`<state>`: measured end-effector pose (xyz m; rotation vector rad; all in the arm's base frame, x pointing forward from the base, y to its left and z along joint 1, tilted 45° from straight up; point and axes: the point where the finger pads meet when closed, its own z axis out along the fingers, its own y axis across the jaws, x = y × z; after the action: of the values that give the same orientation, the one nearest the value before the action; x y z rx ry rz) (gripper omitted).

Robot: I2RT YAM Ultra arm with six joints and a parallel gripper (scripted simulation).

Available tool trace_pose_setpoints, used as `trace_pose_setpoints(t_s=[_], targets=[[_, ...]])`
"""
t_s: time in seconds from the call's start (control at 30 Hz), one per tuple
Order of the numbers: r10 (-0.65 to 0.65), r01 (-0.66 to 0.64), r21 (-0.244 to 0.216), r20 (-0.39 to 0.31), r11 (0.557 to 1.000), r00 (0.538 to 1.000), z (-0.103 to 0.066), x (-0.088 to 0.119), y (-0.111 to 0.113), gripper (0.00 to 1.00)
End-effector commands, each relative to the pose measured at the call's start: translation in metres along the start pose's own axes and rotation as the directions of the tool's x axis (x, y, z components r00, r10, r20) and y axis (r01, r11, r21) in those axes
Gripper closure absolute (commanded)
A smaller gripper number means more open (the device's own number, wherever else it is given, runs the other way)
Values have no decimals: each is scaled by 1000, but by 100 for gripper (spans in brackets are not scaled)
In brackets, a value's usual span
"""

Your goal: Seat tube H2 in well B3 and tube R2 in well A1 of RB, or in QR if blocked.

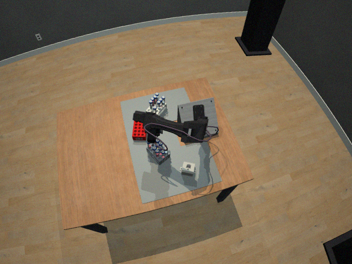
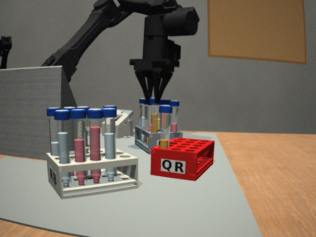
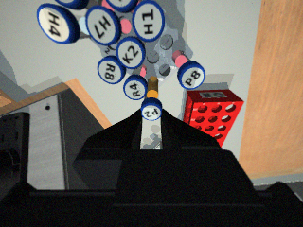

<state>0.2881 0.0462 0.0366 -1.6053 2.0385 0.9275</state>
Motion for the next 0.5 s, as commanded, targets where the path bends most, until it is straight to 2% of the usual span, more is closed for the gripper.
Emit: trace_pose_setpoints(t_s=[0.0, 0.47], targets=[[-7, 6, 29, 19, 1000, 1000, 1, -2, -6, 100], [10, -10, 24, 23, 1000, 1000, 6, 2, -7, 100]])
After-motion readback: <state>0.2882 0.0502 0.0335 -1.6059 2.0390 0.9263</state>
